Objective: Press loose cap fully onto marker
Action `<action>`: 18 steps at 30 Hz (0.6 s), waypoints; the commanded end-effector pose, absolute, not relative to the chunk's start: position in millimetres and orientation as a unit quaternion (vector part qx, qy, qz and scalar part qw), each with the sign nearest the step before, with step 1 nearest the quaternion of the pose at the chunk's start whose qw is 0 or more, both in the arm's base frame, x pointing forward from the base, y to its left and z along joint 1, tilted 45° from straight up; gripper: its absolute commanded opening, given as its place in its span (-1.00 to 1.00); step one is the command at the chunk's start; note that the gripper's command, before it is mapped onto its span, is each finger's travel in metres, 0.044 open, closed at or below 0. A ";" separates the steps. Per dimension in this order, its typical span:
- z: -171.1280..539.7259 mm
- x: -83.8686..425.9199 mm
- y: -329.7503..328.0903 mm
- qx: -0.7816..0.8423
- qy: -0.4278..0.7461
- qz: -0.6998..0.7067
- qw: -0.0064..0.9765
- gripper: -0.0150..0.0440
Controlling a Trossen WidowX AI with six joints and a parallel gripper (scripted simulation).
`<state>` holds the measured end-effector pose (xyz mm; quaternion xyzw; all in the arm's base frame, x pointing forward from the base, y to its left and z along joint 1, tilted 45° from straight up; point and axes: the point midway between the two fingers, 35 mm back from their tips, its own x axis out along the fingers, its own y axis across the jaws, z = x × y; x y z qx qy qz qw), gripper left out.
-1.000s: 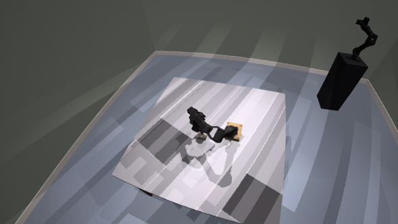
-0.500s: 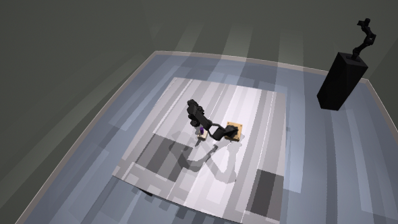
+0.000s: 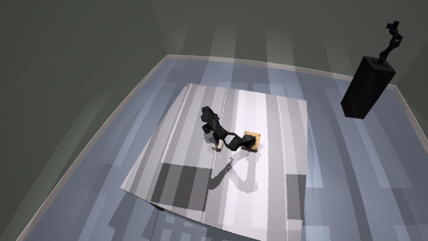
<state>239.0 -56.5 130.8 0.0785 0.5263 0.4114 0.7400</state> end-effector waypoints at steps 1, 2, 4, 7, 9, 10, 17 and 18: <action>126.9 239.0 -52.9 0.300 0.626 0.233 0.681 -0.33; 126.8 239.0 -52.8 0.305 0.628 0.228 0.679 -0.42; 126.8 239.0 -52.8 0.305 0.628 0.228 0.679 -0.49; 126.8 239.0 -52.8 0.305 0.628 0.228 0.679 -0.49; 126.8 239.0 -52.8 0.305 0.628 0.228 0.679 -0.49; 126.8 239.0 -52.8 0.305 0.628 0.228 0.679 -0.49; 126.6 239.1 -52.7 0.305 0.628 0.228 0.679 -0.49; 126.3 239.1 -52.3 0.305 0.628 0.228 0.679 -0.49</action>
